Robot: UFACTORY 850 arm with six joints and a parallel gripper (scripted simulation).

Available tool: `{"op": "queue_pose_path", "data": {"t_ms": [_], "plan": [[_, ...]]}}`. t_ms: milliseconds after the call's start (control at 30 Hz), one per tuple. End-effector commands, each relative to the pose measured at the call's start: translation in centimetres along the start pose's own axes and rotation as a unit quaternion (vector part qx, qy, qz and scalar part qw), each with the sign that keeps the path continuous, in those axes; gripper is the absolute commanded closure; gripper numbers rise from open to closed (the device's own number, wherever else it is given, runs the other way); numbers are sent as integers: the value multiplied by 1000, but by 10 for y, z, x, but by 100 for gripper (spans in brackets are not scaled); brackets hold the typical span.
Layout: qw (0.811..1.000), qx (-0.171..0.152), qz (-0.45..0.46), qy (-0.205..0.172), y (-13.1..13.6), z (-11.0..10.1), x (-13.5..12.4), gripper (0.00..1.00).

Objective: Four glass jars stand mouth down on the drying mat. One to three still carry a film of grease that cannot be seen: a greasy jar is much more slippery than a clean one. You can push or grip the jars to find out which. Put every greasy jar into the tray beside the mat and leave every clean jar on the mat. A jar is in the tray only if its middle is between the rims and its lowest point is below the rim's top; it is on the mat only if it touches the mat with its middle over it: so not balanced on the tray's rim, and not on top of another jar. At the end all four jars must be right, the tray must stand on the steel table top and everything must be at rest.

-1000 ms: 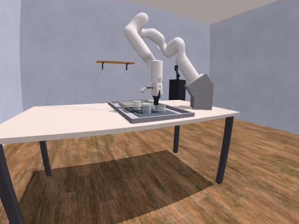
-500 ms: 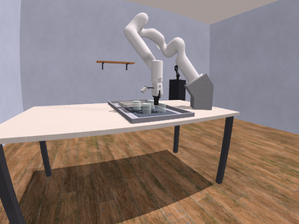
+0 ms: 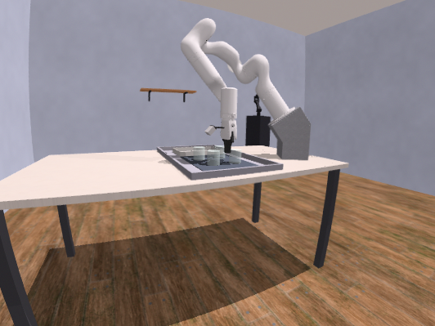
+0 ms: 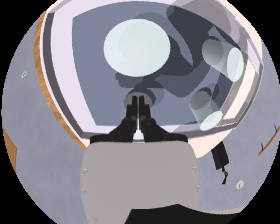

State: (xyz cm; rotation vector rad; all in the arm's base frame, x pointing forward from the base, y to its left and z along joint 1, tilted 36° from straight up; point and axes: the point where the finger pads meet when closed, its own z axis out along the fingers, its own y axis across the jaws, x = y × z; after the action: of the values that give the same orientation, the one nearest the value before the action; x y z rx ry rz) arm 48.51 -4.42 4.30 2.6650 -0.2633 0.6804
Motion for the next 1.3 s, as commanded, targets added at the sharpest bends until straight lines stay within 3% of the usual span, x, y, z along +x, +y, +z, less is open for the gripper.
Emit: {"op": "queue_pose_path", "data": {"t_ms": [0,1267], "plan": [[1000,0,0,0,0,-1,-1,100],[1000,0,0,0,0,-4,-5,100]]}}
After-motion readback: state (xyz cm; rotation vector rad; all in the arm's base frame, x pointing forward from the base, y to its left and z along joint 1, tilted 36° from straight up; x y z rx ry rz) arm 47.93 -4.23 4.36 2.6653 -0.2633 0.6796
